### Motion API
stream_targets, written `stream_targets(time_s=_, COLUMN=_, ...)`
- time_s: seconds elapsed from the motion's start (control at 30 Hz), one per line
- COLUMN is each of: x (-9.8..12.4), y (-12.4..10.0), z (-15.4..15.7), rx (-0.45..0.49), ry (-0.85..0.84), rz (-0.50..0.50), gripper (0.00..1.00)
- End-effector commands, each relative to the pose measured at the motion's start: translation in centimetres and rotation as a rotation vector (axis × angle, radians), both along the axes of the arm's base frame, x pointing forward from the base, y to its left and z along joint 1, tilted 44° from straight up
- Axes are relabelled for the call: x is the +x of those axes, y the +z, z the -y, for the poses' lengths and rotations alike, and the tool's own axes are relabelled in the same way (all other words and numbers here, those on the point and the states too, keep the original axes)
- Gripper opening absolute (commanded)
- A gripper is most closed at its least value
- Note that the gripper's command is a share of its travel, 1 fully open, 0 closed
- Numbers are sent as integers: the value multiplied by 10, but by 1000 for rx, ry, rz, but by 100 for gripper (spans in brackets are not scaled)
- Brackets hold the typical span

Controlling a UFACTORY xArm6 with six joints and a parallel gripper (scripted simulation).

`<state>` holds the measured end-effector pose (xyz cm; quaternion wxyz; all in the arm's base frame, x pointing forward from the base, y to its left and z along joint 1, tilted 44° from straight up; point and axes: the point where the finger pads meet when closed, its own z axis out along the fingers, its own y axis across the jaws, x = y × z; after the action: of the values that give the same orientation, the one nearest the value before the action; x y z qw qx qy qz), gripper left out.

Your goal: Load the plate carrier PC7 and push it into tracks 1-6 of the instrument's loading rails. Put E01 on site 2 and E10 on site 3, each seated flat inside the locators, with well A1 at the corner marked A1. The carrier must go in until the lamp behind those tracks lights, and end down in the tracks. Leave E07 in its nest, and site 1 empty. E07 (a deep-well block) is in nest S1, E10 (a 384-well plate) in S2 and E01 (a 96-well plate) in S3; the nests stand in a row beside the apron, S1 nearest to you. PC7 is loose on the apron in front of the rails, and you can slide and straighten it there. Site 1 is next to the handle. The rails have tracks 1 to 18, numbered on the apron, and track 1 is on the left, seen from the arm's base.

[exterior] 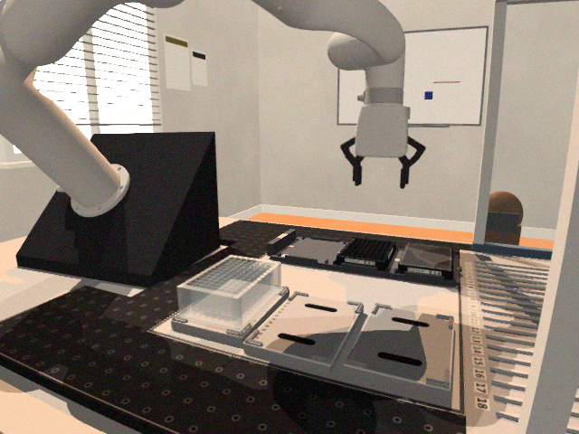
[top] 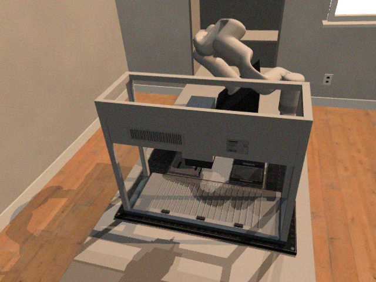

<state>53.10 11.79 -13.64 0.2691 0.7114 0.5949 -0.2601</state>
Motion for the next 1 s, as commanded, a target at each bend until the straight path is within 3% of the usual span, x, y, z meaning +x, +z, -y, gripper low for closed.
stream_targets(time_s=0.0, x=1, y=2, z=-2, rx=2, ry=2, rz=4, gripper=100)
stream_targets(time_s=0.1, x=1, y=2, z=-2, rx=2, ry=2, rz=4, gripper=100)
stream_targets(time_s=0.13, x=-3, y=3, z=-1, rx=1, ry=-22, rz=27, gripper=82)
stream_targets(time_s=0.97, x=-108, y=39, z=30, rx=-37, ry=-575, rz=556, gripper=82)
